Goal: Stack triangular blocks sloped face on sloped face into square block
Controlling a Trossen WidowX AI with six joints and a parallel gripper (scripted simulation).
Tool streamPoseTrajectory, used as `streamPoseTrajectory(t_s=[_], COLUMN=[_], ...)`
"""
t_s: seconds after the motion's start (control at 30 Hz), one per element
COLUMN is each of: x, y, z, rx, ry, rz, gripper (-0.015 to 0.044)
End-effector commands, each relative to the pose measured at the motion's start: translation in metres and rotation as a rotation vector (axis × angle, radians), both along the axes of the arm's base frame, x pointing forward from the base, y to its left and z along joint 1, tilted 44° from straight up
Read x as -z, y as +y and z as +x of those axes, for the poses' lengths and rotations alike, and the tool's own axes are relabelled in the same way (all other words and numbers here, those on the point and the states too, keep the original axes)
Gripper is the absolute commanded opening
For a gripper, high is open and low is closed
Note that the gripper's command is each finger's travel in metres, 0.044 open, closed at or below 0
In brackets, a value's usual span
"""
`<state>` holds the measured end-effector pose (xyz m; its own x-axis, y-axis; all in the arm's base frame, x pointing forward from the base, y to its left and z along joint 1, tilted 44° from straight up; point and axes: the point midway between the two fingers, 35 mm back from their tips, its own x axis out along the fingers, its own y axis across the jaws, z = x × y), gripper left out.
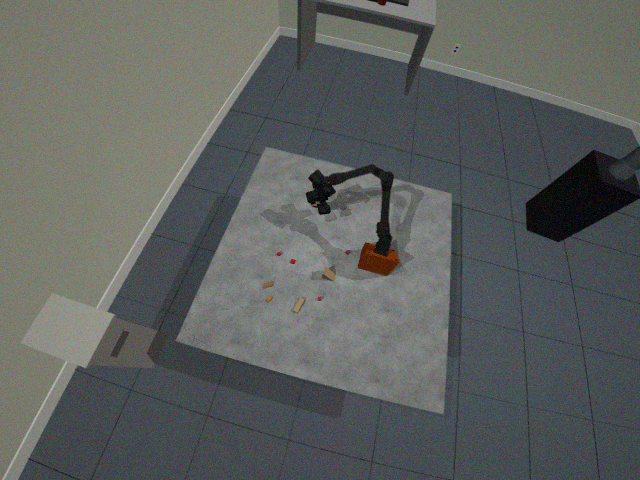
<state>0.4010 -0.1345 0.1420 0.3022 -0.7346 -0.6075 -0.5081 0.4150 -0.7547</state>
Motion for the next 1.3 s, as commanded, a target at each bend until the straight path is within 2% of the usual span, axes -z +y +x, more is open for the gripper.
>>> streamPoseTrajectory(t_s=[0.0, 0.4, 0.67, 1.27], x=[-0.004, -0.009, -0.009, 0.035], y=[0.001, 0.003, 0.004, 0.075], z=[-0.001, -0.012, -0.013, -0.012], rx=[0.077, 0.345, 0.362, 0.352], ry=[-0.076, -0.26, -0.27, -0.247], rz=[0.074, 0.268, 0.279, 0.357], gripper=[0.0, 0.0, 0.0, 0.0])
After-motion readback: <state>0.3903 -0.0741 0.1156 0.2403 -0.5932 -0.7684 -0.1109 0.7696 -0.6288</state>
